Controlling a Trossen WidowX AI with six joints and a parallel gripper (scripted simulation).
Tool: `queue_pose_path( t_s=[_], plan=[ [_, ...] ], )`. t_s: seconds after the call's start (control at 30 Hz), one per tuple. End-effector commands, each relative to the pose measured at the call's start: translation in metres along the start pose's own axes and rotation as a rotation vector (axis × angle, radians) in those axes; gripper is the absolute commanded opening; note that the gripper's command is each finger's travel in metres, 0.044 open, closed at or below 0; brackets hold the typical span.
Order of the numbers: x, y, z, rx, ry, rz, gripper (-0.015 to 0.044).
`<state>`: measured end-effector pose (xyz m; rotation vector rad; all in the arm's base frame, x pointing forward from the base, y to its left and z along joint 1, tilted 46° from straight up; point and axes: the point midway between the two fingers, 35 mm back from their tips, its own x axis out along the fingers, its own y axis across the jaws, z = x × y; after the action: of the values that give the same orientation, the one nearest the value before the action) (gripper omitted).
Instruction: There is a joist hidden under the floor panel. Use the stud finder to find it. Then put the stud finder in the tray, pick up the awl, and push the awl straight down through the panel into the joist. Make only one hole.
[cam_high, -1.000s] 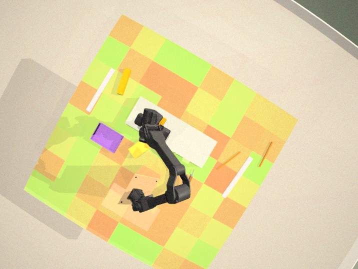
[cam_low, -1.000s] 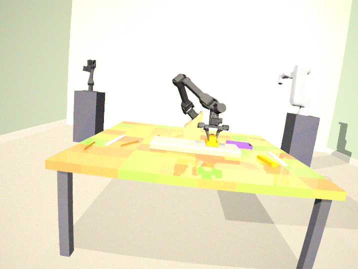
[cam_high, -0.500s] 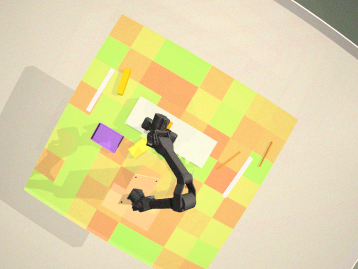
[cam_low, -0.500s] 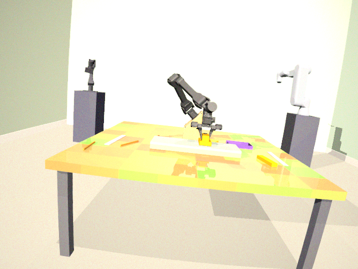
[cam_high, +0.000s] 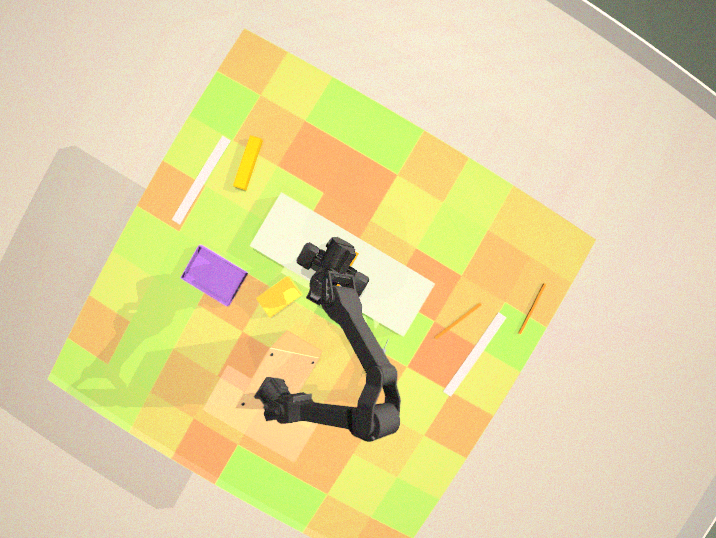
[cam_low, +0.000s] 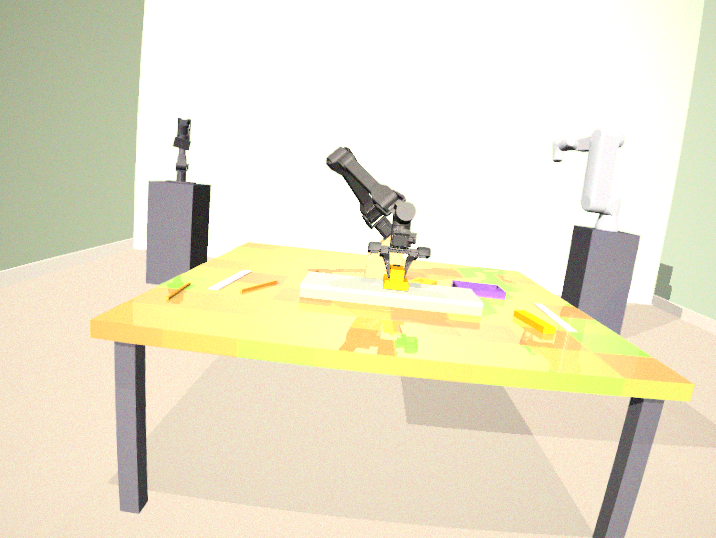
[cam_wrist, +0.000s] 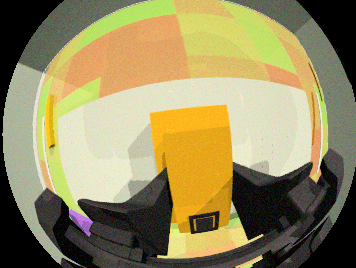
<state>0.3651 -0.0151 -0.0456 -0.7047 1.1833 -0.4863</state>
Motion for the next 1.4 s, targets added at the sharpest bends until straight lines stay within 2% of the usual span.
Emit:
queue_pose_path(
  t_s=[0.0, 1.37],
  plan=[
    [0.000, -0.012, -0.001, 0.000, 0.001, -0.003, 0.0000],
    [0.000, -0.126, 0.000, -0.001, 0.001, -0.007, 0.0000]
  ],
)
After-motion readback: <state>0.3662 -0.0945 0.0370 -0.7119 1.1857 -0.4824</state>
